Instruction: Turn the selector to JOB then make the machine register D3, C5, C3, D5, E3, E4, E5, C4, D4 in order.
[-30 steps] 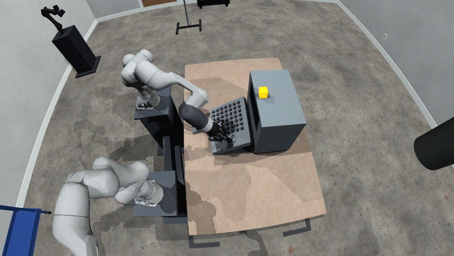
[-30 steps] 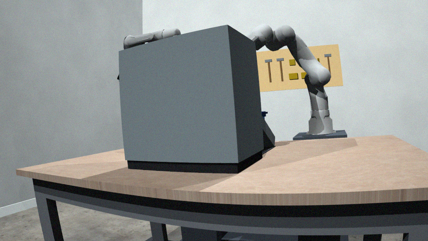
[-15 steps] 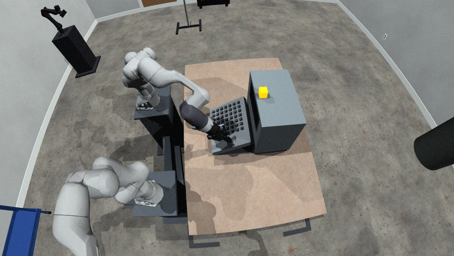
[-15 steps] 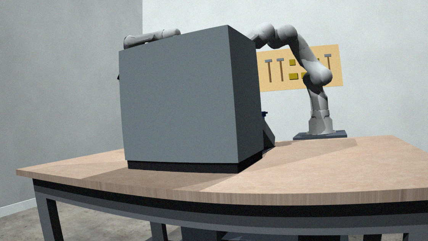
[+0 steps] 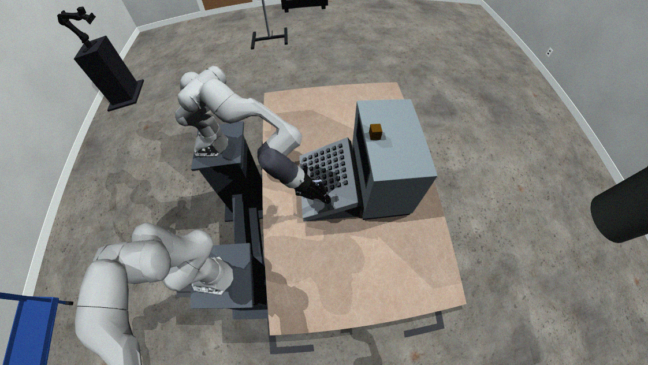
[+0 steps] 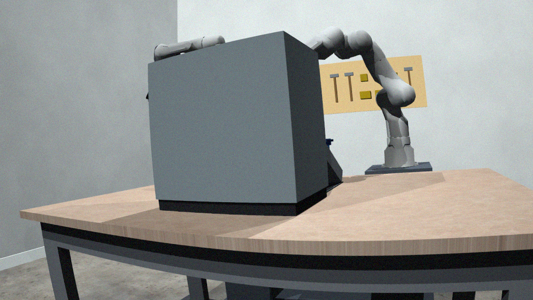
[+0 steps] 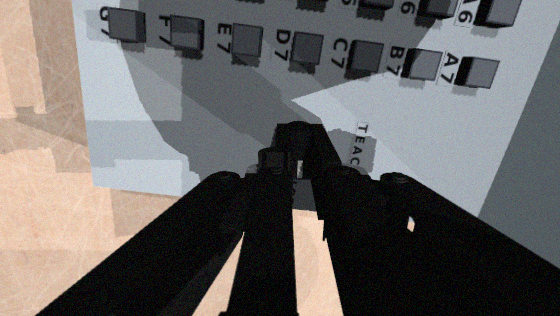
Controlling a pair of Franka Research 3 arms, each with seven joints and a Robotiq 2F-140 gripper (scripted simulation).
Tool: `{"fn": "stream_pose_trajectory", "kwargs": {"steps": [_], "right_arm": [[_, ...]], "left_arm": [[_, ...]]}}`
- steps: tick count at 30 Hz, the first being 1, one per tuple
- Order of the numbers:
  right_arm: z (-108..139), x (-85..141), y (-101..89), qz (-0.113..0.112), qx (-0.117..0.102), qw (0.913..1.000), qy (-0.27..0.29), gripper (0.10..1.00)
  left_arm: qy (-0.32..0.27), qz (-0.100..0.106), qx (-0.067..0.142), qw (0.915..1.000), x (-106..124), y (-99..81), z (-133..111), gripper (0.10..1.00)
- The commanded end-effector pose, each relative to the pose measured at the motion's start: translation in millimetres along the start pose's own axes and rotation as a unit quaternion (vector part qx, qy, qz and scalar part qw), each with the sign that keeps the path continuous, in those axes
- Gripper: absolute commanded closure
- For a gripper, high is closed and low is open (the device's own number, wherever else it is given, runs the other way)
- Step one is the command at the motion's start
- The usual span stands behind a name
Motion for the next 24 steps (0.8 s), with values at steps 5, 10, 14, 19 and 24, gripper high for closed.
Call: {"fn": "stream_pose_trajectory", "kwargs": {"steps": [5, 10, 14, 19, 24], "right_arm": [[0.6, -0.9, 0.2, 0.001, 0.0, 1.0, -0.002, 0.098], [0.6, -0.9, 0.2, 0.001, 0.0, 1.0, -0.002, 0.098], [0.6, -0.9, 0.2, 0.001, 0.0, 1.0, -0.002, 0.098], [0.6, -0.9, 0.2, 0.001, 0.0, 1.0, -0.002, 0.098], [0.6, -0.9, 0.2, 0.001, 0.0, 1.0, -0.002, 0.098]], "left_arm": [[0.084, 0.006, 0.0, 0.9965, 0.5, -0.1, -1.2, 0.999], [0.087, 0.006, 0.0, 0.9962, 0.5, -0.1, -1.2, 0.999], [0.089, 0.006, 0.0, 0.996, 0.5, -0.1, -1.2, 0.999], [0.089, 0.006, 0.0, 0.996, 0.5, -0.1, -1.2, 0.999], [0.089, 0.006, 0.0, 0.996, 0.5, -0.1, -1.2, 0.999]]}}
Point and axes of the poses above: on each arm, the point where the finger pads meet when closed, its own y axis out along the fingers, its own x axis across the jaws, z = x × y, the point moved 2 cm from there along -y, back along the fingers, and after that the axes turned 6 degrees about -y, right-handed, at the moved point
